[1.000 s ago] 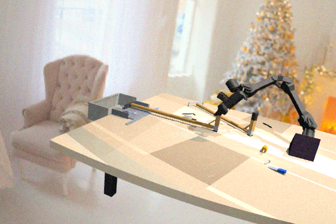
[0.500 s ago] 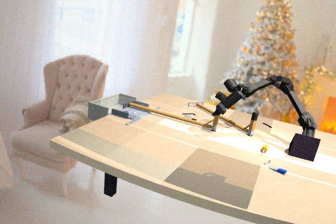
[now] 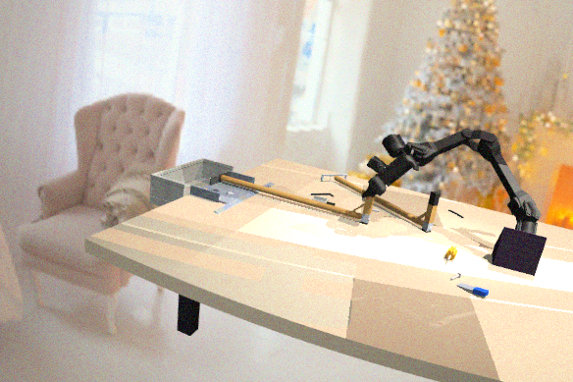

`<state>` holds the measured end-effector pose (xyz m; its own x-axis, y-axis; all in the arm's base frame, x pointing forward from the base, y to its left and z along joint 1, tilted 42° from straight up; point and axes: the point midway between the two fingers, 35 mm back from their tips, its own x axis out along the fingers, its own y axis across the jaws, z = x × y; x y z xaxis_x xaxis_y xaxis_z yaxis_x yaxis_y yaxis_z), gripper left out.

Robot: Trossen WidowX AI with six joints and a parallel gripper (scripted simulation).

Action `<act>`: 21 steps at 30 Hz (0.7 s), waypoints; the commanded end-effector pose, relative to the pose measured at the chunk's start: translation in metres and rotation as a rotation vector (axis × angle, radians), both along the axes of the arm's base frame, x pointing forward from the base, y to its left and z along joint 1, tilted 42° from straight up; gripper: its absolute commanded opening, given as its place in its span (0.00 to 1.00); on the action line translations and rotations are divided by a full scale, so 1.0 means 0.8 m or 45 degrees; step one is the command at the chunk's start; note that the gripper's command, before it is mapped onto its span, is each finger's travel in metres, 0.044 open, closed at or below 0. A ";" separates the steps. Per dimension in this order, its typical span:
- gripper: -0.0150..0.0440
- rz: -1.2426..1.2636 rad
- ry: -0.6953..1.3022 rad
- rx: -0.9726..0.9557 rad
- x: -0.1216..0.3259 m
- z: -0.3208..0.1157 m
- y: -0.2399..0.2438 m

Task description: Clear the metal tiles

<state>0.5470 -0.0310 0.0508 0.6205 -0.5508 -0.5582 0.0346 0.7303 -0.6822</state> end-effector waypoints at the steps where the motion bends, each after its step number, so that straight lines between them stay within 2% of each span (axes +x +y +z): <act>1: 0.25 0.005 -0.003 0.001 -0.003 0.003 0.002; 21: 0.25 0.007 -0.003 0.001 -0.028 0.008 0.005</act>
<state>0.5263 -0.0295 0.0498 0.6148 -0.5481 -0.5671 0.0229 0.7311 -0.6819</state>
